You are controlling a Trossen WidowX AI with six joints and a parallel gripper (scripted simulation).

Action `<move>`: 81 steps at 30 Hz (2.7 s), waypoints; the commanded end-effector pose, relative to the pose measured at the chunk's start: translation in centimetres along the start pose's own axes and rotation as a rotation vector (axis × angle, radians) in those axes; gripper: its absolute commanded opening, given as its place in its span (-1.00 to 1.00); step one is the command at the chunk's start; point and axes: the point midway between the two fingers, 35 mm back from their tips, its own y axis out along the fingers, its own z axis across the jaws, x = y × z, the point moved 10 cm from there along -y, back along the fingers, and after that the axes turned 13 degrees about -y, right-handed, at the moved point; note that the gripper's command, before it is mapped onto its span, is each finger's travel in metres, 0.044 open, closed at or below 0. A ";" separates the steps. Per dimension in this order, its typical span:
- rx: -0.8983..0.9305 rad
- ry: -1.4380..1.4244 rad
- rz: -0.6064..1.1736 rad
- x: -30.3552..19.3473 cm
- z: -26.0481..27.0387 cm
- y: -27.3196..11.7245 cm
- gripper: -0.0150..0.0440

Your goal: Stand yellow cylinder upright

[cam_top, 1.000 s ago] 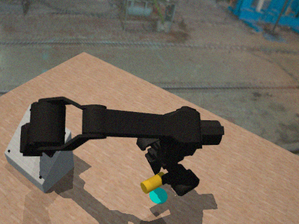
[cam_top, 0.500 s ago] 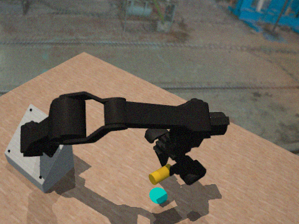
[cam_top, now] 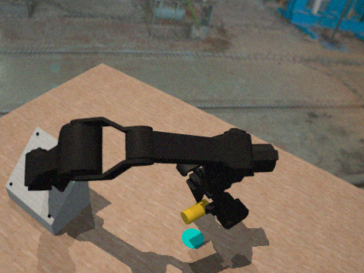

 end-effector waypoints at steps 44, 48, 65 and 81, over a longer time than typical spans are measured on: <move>0.109 0.030 -0.337 -2.7 -0.7 3.1 -0.14; 0.114 0.031 -0.367 -2.9 -0.7 3.3 -0.14; 0.121 0.035 -0.495 -3.9 -0.8 4.3 -0.14; 0.113 0.035 -0.616 -4.9 -0.7 5.2 -0.14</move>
